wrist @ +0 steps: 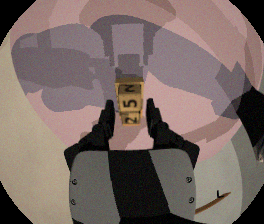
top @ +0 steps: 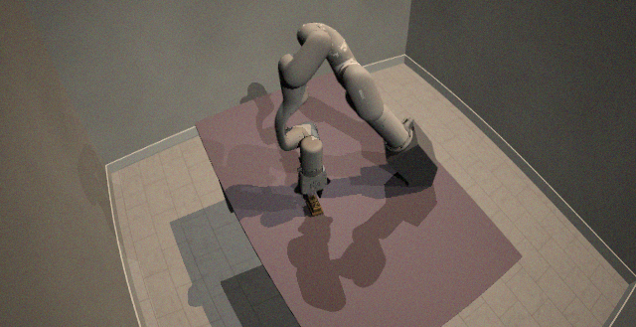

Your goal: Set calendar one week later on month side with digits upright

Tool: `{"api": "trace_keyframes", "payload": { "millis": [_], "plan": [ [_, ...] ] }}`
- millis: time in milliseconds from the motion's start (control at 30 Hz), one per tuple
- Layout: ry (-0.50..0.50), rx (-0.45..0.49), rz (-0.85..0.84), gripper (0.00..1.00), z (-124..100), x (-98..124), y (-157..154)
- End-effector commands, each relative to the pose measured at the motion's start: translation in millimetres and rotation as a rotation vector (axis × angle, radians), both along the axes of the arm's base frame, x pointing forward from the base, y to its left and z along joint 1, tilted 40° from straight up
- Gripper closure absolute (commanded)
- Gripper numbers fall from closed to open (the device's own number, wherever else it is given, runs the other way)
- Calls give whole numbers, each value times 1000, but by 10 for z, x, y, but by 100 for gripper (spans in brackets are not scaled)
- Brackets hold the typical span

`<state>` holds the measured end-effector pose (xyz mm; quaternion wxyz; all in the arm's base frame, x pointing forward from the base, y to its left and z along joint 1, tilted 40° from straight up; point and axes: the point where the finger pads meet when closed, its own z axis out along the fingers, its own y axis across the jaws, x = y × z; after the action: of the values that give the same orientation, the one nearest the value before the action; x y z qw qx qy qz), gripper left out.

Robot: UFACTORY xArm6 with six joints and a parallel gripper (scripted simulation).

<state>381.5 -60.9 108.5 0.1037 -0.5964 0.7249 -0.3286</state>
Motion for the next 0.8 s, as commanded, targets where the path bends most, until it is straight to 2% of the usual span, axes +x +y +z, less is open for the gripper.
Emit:
{"api": "trace_keyframes", "payload": {
  "millis": [0,433,767],
  "plan": [
    [-2,0,1,51,6,4,2],
    [-2,0,1,51,-4,12,-3],
    [-2,0,1,51,-107,85,-50]
  ]
}}
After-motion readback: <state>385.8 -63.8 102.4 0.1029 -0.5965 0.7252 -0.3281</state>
